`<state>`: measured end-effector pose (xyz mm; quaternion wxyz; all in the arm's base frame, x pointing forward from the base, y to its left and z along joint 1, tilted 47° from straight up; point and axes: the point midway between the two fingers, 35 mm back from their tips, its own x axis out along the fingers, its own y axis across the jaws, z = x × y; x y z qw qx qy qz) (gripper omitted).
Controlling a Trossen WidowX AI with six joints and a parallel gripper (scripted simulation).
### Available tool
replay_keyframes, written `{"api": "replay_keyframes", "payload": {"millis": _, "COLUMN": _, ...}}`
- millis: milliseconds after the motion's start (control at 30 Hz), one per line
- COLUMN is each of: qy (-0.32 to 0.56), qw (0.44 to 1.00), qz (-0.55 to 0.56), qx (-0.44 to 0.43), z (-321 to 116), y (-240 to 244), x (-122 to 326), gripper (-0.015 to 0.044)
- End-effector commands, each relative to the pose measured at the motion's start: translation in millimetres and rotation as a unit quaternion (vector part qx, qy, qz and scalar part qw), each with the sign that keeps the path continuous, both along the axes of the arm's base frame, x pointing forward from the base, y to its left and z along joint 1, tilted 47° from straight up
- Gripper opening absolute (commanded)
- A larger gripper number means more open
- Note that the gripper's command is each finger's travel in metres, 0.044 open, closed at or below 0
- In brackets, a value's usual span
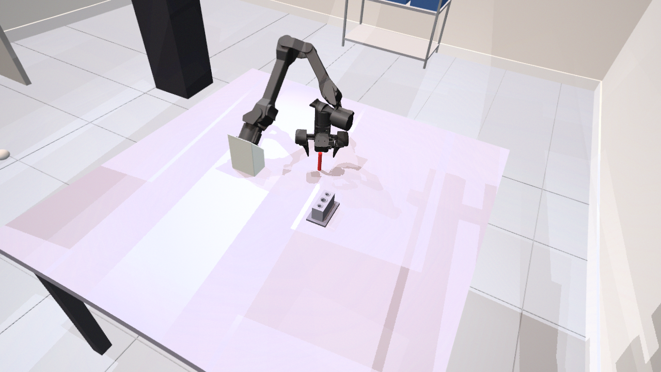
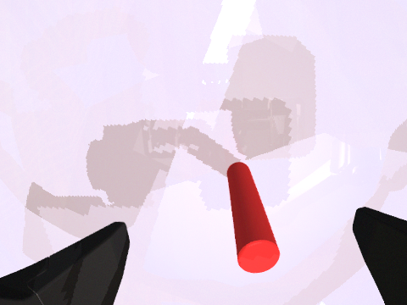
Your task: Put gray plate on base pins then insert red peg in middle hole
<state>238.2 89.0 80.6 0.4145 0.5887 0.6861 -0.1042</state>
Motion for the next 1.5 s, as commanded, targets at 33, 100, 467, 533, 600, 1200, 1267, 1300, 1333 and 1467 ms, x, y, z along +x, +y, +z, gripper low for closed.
{"api": "replay_keyframes", "payload": {"millis": 33, "qy": 0.004, "qw": 1.000, "qz": 0.000, "qx": 0.003, "z": -7, "y": 8, "x": -1, "gripper": 0.0440}}
{"api": "replay_keyframes", "payload": {"millis": 100, "qy": 0.004, "qw": 1.000, "qz": 0.000, "qx": 0.004, "z": -9, "y": 10, "x": -1, "gripper": 0.0440}}
{"api": "replay_keyframes", "payload": {"millis": 467, "qy": 0.004, "qw": 1.000, "qz": 0.000, "qx": 0.005, "z": -17, "y": 19, "x": -2, "gripper": 0.0387}}
{"api": "replay_keyframes", "payload": {"millis": 533, "qy": 0.004, "qw": 1.000, "qz": 0.000, "qx": 0.005, "z": -17, "y": 19, "x": -2, "gripper": 0.0335}}
{"api": "replay_keyframes", "payload": {"millis": 600, "qy": 0.004, "qw": 1.000, "qz": 0.000, "qx": 0.005, "z": -17, "y": 19, "x": -2, "gripper": 0.0282}}
{"api": "replay_keyframes", "payload": {"millis": 1200, "qy": 0.004, "qw": 1.000, "qz": 0.000, "qx": 0.005, "z": -17, "y": 19, "x": -2, "gripper": 0.0000}}
{"api": "replay_keyframes", "payload": {"millis": 1267, "qy": 0.004, "qw": 1.000, "qz": 0.000, "qx": 0.005, "z": -16, "y": 18, "x": -2, "gripper": 0.0000}}
{"api": "replay_keyframes", "payload": {"millis": 1300, "qy": 0.004, "qw": 1.000, "qz": 0.000, "qx": 0.004, "z": -15, "y": 17, "x": -2, "gripper": 0.0000}}
{"api": "replay_keyframes", "payload": {"millis": 1333, "qy": 0.004, "qw": 1.000, "qz": -0.001, "qx": 0.004, "z": -14, "y": 15, "x": -1, "gripper": 0.0000}}
{"api": "replay_keyframes", "payload": {"millis": 1467, "qy": 0.004, "qw": 1.000, "qz": -0.001, "qx": 0.001, "z": -7, "y": 6, "x": 0, "gripper": 0.0000}}
